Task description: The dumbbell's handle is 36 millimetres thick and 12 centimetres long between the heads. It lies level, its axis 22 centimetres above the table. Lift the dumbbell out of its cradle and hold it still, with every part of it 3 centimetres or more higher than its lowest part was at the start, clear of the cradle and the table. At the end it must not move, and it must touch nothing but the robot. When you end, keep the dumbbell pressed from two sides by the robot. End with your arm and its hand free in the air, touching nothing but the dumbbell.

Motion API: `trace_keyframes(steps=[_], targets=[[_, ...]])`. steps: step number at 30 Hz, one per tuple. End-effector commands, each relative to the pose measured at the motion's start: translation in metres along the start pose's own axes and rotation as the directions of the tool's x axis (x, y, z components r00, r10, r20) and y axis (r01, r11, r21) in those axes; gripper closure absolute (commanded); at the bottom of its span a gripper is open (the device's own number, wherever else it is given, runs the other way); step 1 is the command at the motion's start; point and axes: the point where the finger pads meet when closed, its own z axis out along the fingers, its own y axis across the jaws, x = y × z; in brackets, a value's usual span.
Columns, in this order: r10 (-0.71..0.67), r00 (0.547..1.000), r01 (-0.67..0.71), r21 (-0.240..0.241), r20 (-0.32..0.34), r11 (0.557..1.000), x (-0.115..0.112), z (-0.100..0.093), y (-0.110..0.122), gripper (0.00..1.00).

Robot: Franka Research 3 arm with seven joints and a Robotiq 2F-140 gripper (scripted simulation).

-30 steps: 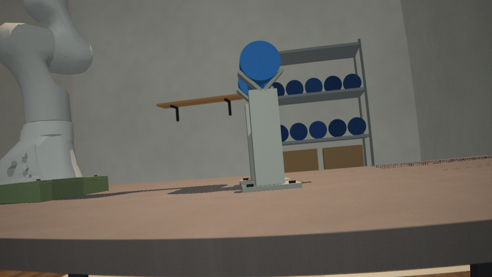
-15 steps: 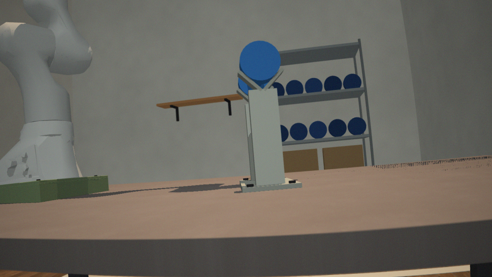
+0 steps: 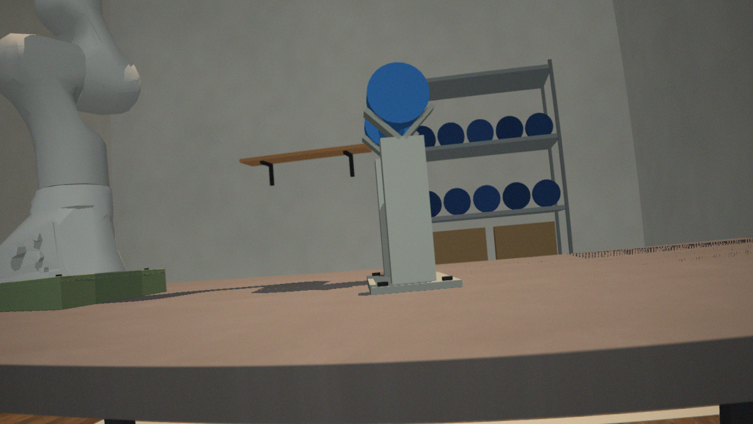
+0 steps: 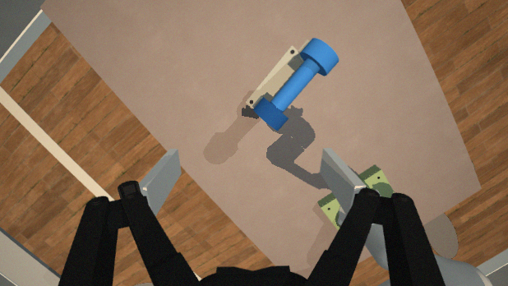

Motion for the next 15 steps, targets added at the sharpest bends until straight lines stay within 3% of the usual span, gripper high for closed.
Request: trace_keyframes(steps=[1, 8, 10, 12, 15], targets=[[-0.275, 0.961, 0.275, 0.001, -0.017, 0.961, 0.004, -0.005, 0.012, 0.0], [-0.399, 0.916, 0.399, -0.008, -0.039, 0.917, 0.009, -0.009, 0.02, 0.0], [-0.466, 0.883, 0.466, -0.018, -0.053, 0.885, 0.014, -0.013, 0.028, 0.0], [-0.466, 0.883, 0.466, -0.018, -0.053, 0.885, 0.014, -0.013, 0.028, 0.0], [-0.558, 0.827, 0.557, -0.029, -0.065, 0.83, 0.018, -0.015, 0.036, 0.0]])
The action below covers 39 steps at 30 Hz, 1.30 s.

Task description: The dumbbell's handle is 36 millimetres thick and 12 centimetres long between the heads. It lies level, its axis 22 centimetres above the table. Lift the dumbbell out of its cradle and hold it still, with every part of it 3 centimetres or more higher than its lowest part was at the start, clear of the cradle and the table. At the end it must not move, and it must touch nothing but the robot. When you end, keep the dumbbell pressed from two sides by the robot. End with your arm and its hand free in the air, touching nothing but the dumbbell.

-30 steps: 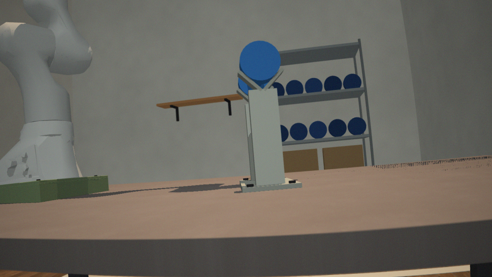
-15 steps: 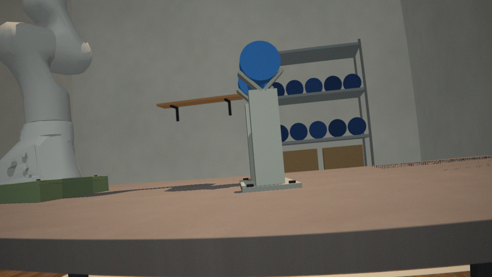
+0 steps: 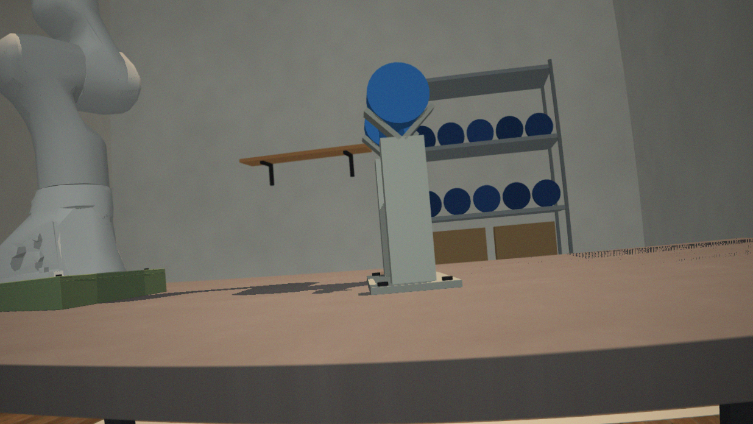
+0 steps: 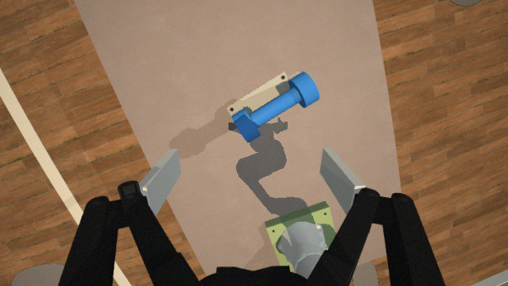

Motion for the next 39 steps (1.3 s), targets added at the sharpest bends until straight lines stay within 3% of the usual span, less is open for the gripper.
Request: trace_keyframes(steps=[1, 12, 14, 15, 25, 28, 31, 32, 34, 35, 37, 38, 39], targets=[[-0.273, 0.962, 0.274, 0.02, -0.031, 0.962, 0.003, -0.001, 0.004, 0.0], [-0.499, 0.865, 0.499, -0.002, -0.055, 0.866, 0.009, 0.0, 0.031, 0.0], [-0.499, 0.865, 0.499, -0.002, -0.055, 0.866, 0.009, 0.0, 0.031, 0.0], [-0.551, 0.832, 0.552, -0.001, -0.062, 0.834, 0.009, 0.0, 0.031, 0.0], [-0.716, 0.695, 0.717, -0.01, -0.071, 0.697, 0.014, 0.009, 0.045, 0.0], [-0.771, 0.633, 0.772, -0.012, -0.07, 0.635, 0.015, 0.016, 0.051, 0.0], [-0.78, 0.622, 0.782, -0.012, -0.072, 0.624, 0.015, 0.016, 0.051, 0.0], [-0.823, 0.564, 0.824, -0.012, -0.069, 0.566, 0.017, 0.023, 0.056, 0.0], [-0.836, 0.544, 0.838, -0.012, -0.072, 0.546, 0.017, 0.023, 0.056, 0.0], [-0.86, 0.505, 0.862, -0.01, -0.067, 0.507, 0.019, 0.032, 0.061, 0.0], [-0.883, 0.465, 0.885, -0.011, -0.071, 0.466, 0.019, 0.032, 0.061, 0.0], [-0.883, 0.464, 0.885, -0.011, -0.071, 0.466, 0.019, 0.032, 0.061, 0.0], [-0.903, 0.425, 0.905, -0.007, -0.067, 0.426, 0.02, 0.042, 0.064, 0.0]])
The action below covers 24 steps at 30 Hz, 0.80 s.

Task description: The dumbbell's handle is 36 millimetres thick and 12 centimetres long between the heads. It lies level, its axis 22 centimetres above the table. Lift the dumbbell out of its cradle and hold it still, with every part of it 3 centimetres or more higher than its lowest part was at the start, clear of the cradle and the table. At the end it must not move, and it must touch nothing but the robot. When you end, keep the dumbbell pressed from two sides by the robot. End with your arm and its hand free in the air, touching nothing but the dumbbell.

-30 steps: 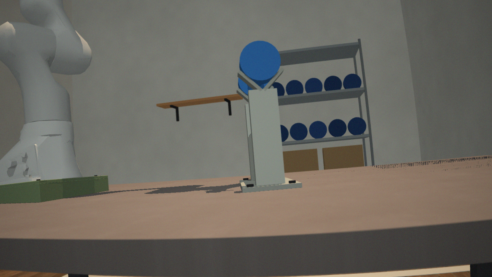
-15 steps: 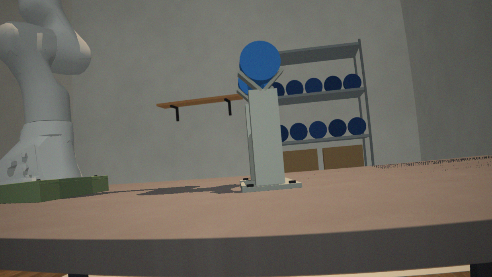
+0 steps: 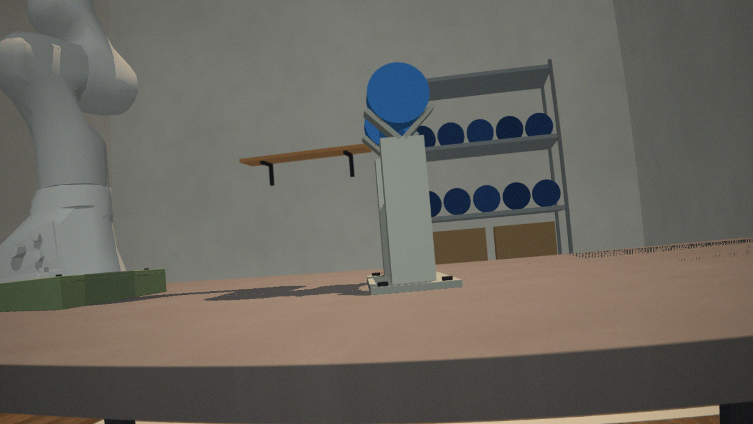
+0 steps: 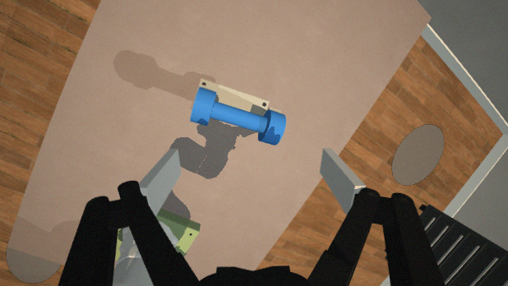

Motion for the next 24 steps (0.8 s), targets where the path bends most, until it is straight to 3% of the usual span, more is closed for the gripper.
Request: trace_keyframes(steps=[1, 3, 4, 9, 10, 12, 15, 16, 18, 19, 21, 22, 24], targets=[[-0.273, 0.961, 0.274, 0.013, -0.03, 0.962, 0.002, 0.009, 0.003, 0.0], [-0.295, 0.955, 0.295, 0.014, -0.032, 0.955, 0.002, 0.009, 0.003, 0.0], [-0.339, 0.94, 0.34, 0.02, -0.029, 0.94, 0.0, 0.02, 0.006, 0.0], [-0.377, 0.926, 0.377, 0.022, -0.034, 0.926, 0.0, 0.02, 0.006, 0.0], [-0.453, 0.891, 0.454, 0.03, -0.036, 0.891, -0.002, 0.031, 0.008, 0.0], [-0.499, 0.866, 0.5, 0.038, -0.036, 0.865, -0.003, 0.042, 0.009, 0.0], [-0.522, 0.852, 0.523, 0.039, -0.039, 0.851, -0.003, 0.042, 0.009, 0.0], [-0.576, 0.816, 0.577, 0.049, -0.041, 0.815, -0.004, 0.053, 0.009, 0.0], [-0.585, 0.81, 0.586, 0.049, -0.043, 0.809, -0.004, 0.053, 0.009, 0.0], [-0.631, 0.775, 0.633, 0.058, -0.045, 0.772, -0.005, 0.064, 0.009, 0.0], [-0.641, 0.766, 0.643, 0.058, -0.047, 0.764, -0.005, 0.064, 0.009, 0.0], [-0.684, 0.728, 0.685, 0.068, -0.051, 0.725, -0.006, 0.075, 0.008, 0.0], [-0.691, 0.721, 0.693, 0.068, -0.052, 0.718, -0.006, 0.075, 0.008, 0.0]])
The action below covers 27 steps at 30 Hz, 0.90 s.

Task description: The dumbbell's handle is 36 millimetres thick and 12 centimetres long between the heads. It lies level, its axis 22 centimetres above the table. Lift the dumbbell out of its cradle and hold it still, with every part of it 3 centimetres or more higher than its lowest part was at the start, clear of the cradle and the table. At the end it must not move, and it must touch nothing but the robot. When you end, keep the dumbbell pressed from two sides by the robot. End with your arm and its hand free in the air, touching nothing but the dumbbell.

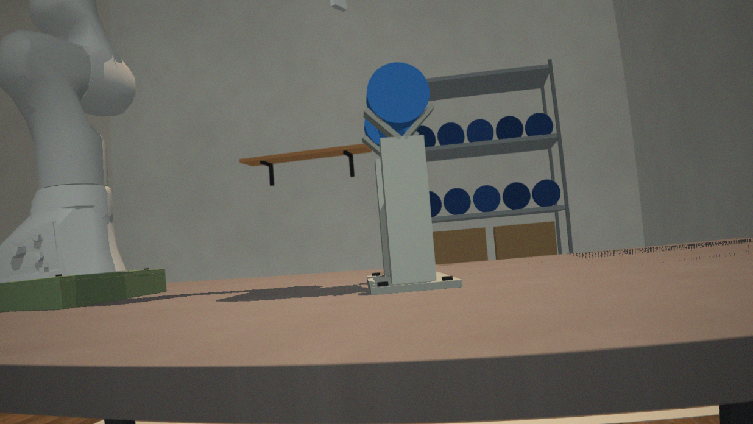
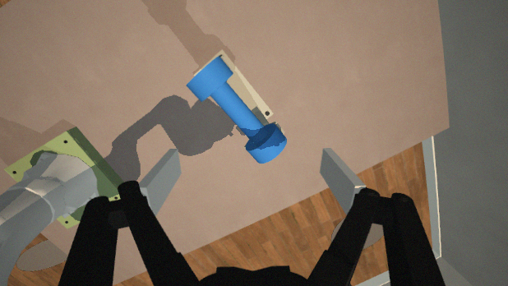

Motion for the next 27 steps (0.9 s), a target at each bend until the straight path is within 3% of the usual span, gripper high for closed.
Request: trace_keyframes(steps=[1, 5, 7, 10, 12, 15, 19, 22, 27], targets=[[-0.215, 0.976, 0.215, -0.003, -0.025, 0.977, 0.003, 0.005, 0.003, 0.0], [-0.33, 0.943, 0.331, 0.018, -0.028, 0.944, 0.003, 0.026, 0.001, 0.0], [-0.33, 0.943, 0.331, 0.018, -0.028, 0.944, 0.003, 0.026, 0.001, 0.0], [-0.422, 0.906, 0.423, 0.037, -0.034, 0.905, 0.003, 0.044, -0.001, 0.0], [-0.422, 0.906, 0.423, 0.037, -0.034, 0.905, 0.003, 0.044, -0.001, 0.0], [-0.492, 0.869, 0.494, 0.051, -0.041, 0.868, 0.004, 0.059, -0.003, 0.0], [-0.492, 0.869, 0.494, 0.051, -0.041, 0.868, 0.004, 0.059, -0.003, 0.0], [-0.543, 0.838, 0.545, 0.063, -0.048, 0.836, 0.005, 0.07, -0.005, 0.0], [-0.561, 0.826, 0.564, 0.067, -0.05, 0.823, 0.005, 0.075, -0.006, 0.0]])
